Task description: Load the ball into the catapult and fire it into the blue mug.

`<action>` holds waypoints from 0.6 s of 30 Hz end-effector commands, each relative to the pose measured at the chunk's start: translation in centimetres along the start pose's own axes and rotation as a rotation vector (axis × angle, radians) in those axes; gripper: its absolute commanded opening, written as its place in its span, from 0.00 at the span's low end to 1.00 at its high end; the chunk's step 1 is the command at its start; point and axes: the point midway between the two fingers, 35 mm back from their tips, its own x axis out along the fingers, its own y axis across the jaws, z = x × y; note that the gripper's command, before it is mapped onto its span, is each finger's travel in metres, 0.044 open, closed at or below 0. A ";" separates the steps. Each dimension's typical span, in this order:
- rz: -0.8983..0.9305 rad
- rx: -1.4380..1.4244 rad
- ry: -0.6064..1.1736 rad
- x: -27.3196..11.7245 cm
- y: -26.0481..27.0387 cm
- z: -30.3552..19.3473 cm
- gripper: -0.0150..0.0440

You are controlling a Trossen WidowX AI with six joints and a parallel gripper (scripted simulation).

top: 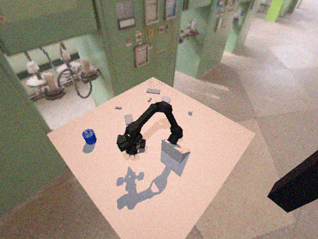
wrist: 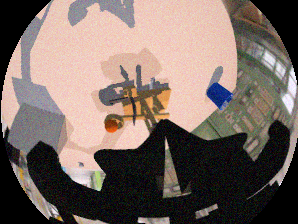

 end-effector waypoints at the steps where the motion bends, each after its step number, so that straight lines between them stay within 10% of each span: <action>1: 0.009 -0.146 0.069 0.0 2.3 -0.4 0.25; 18: 0.048 -0.501 0.245 0.1 7.7 -2.4 0.25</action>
